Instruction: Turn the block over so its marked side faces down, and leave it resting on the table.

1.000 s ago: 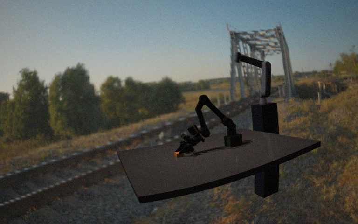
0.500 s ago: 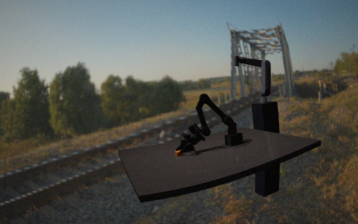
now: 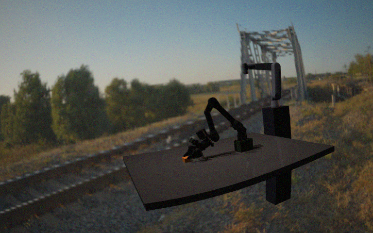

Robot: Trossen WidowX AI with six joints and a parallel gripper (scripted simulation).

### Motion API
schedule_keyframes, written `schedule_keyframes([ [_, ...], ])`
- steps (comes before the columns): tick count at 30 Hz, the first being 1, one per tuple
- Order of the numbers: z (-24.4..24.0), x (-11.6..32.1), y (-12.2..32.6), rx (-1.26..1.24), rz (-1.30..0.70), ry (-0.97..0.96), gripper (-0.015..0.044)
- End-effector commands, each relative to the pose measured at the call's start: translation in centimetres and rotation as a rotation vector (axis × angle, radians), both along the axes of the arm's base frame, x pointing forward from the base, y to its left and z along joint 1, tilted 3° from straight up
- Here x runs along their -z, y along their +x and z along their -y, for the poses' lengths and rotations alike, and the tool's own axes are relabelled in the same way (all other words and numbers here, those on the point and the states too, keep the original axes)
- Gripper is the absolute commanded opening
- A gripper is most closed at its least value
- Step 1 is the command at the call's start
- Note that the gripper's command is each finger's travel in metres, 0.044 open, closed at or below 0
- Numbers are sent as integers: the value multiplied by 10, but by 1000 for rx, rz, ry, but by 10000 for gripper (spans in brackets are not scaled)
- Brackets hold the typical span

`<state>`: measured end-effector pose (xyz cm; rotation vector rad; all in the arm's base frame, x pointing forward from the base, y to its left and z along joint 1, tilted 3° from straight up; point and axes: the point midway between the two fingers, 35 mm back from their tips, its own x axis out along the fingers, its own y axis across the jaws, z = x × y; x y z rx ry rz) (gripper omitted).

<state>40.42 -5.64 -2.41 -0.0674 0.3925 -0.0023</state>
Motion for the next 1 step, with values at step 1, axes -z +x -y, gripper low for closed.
schedule_keyframes([
  [1,-1,0,0,-2,2,7,440],
])
